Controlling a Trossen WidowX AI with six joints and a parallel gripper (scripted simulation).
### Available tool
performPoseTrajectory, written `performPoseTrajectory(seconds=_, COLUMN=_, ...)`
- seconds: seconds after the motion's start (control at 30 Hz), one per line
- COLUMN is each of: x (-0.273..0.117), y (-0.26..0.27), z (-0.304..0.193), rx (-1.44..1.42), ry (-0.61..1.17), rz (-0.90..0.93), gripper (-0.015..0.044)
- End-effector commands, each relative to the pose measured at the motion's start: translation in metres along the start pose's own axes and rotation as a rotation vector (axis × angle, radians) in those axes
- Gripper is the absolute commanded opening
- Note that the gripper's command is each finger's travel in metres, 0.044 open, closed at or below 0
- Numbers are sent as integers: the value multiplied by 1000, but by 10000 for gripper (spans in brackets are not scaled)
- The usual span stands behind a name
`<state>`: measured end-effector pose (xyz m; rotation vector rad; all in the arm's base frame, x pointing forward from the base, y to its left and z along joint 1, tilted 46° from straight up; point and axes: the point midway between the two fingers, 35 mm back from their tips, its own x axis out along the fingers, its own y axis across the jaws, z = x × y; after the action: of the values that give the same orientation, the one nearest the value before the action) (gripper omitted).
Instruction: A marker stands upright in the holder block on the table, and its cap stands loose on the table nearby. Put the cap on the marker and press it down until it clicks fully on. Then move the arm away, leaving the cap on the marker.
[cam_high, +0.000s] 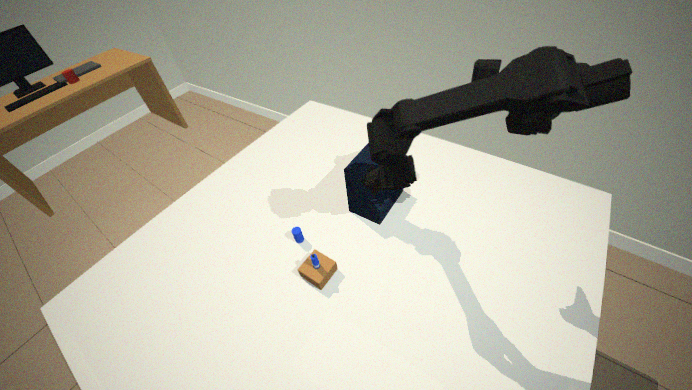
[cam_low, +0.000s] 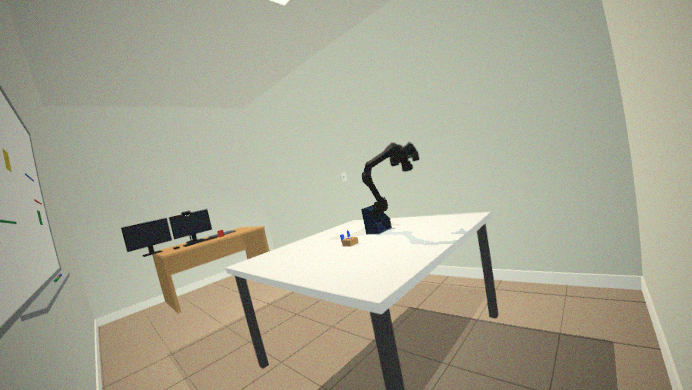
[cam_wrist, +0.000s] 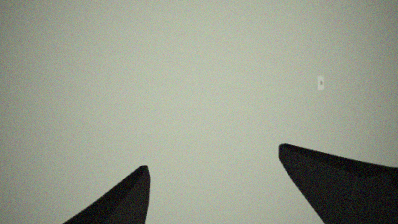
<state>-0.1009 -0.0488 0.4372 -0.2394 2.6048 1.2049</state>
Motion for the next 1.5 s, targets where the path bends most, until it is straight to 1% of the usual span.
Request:
performPoseTrajectory(seconds=0.0, x=1, y=1, z=1, rx=-1, ry=-4, rz=1, gripper=374)
performPoseTrajectory(seconds=0.07, x=6, y=7, z=7, rx=-10, ry=-35, rz=11, gripper=321)
performPoseTrajectory(seconds=0.17, x=21, y=25, z=32, rx=-37, ry=-141, rz=37, gripper=242)
performPoseTrajectory(seconds=0.3, x=36, y=56, z=83, rx=-74, ry=-326, rz=61, gripper=241)
performPoseTrajectory(seconds=0.4, x=37, y=65, z=117, rx=-23, ry=-444, rz=75, gripper=241)
performPoseTrajectory(seconds=0.67, x=25, y=91, z=188, rx=4, ry=-638, rz=86, gripper=241)
performPoseTrajectory(seconds=0.73, x=12, y=97, z=214, rx=46, ry=-720, rz=113, gripper=241)
performPoseTrajectory(seconds=0.83, x=-7, y=100, z=252, rx=63, ry=-807, rz=96, gripper=241)
performPoseTrajectory(seconds=1.0, x=-51, y=90, z=312, rx=104, ry=-938, rz=58, gripper=241)
performPoseTrajectory(seconds=1.23, x=-131, y=40, z=379, rx=187, ry=-1089, rz=-9, gripper=241)
performPoseTrajectory(seconds=1.47, x=-203, y=-35, z=411, rx=301, ry=-1174, rz=-34, gripper=241)
